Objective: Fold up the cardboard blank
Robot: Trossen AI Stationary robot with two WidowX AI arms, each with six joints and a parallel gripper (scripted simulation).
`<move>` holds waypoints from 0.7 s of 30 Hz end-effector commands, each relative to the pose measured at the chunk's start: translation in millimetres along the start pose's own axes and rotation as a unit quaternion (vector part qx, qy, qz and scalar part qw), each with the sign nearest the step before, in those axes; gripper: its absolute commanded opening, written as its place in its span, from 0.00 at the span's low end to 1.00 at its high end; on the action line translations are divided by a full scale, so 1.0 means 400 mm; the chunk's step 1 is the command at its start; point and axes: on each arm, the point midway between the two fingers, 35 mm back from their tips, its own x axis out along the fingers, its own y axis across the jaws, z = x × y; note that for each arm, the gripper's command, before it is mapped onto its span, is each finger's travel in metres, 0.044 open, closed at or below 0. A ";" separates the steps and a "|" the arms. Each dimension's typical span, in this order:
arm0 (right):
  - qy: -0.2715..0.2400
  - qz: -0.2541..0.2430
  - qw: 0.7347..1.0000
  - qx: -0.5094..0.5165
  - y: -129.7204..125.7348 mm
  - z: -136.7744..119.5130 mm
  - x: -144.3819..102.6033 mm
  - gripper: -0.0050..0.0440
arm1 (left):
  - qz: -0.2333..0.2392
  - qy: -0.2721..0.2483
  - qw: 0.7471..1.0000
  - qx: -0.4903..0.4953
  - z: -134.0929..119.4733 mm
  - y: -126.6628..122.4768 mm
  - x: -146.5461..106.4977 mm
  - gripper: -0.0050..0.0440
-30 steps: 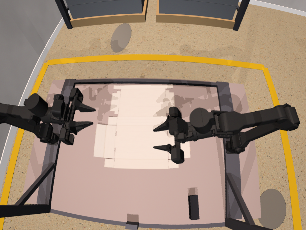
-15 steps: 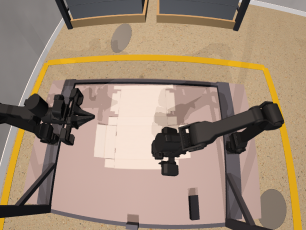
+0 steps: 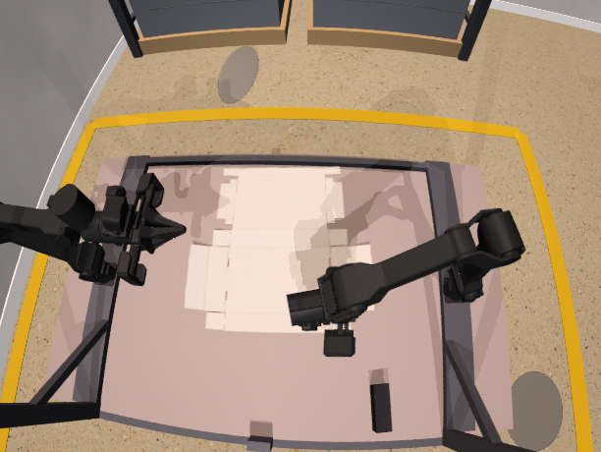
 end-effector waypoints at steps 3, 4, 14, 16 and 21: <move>0.000 0.000 1.000 0.002 0.005 0.010 -0.012 0.68 | -0.004 0.018 1.000 -0.004 -0.003 -0.007 0.016 0.25; 0.000 0.000 1.000 0.002 0.005 0.010 -0.012 0.68 | -0.007 0.039 0.999 -0.007 -0.021 -0.012 0.029 0.29; 0.000 0.000 1.000 0.002 0.005 0.010 -0.012 0.68 | -0.031 0.262 0.964 -0.032 -0.226 -0.083 0.134 0.67; 0.000 0.000 1.000 0.002 0.005 0.010 -0.012 0.68 | -0.033 0.302 0.952 -0.034 -0.266 -0.096 0.142 0.67; 0.000 0.000 1.000 0.002 0.005 0.010 -0.012 0.68 | -0.035 0.399 0.916 -0.036 -0.362 -0.127 0.150 0.67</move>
